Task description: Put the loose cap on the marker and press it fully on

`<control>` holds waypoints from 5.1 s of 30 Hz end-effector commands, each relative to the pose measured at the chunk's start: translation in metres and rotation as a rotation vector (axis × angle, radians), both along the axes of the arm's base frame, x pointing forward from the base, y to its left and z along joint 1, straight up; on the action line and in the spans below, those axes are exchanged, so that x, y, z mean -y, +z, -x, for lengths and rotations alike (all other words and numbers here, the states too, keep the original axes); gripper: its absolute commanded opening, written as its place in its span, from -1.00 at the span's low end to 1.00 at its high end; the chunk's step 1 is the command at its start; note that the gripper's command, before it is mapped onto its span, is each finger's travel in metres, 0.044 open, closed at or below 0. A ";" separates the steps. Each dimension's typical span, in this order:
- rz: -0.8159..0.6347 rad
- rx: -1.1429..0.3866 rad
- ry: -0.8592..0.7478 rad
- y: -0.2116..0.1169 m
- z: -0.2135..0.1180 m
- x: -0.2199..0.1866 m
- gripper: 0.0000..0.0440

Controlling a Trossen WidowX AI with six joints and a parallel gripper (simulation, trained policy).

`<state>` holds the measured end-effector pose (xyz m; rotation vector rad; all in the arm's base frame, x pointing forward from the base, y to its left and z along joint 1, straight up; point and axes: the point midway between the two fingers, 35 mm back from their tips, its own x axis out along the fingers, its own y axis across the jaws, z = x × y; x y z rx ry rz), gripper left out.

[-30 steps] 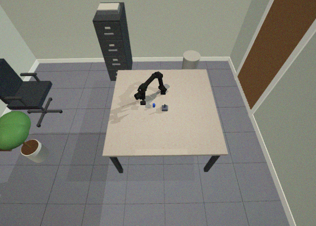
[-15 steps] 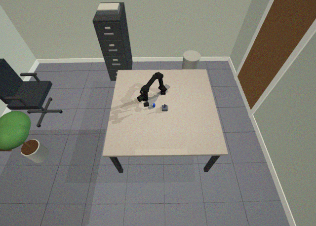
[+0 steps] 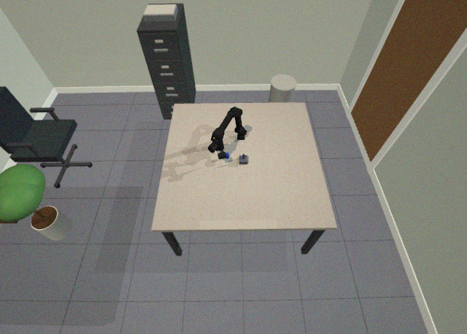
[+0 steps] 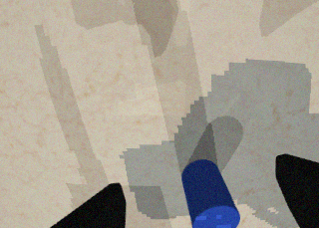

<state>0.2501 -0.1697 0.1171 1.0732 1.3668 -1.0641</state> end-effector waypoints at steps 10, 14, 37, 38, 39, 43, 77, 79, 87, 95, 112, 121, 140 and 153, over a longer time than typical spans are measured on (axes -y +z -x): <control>-0.045 -0.048 0.071 -0.009 0.003 -0.029 0.32; -0.057 -0.063 0.098 -0.014 0.005 -0.035 0.29; -0.087 -0.124 0.245 -0.056 0.021 -0.050 -0.01; -0.082 -0.123 0.250 -0.056 0.021 -0.050 -0.10; -0.077 -0.120 0.255 -0.056 0.021 -0.050 -0.22; -0.060 -0.103 0.272 -0.049 0.019 -0.049 -0.62; 0.026 0.039 0.429 0.037 -0.030 -0.122 -0.79; 0.024 0.038 0.438 0.040 -0.030 -0.130 -0.81; 0.014 0.027 0.477 0.048 -0.027 -0.160 -0.88; 0.009 0.012 0.509 0.053 -0.021 -0.181 -0.95; 0.001 -0.035 0.536 0.041 -0.013 -0.190 -1.00; -0.017 -0.067 0.558 0.019 -0.011 -0.190 -1.00; -0.040 -0.098 0.638 -0.025 -0.007 -0.189 -0.84; -0.028 -0.094 0.696 -0.036 -0.006 -0.184 -0.73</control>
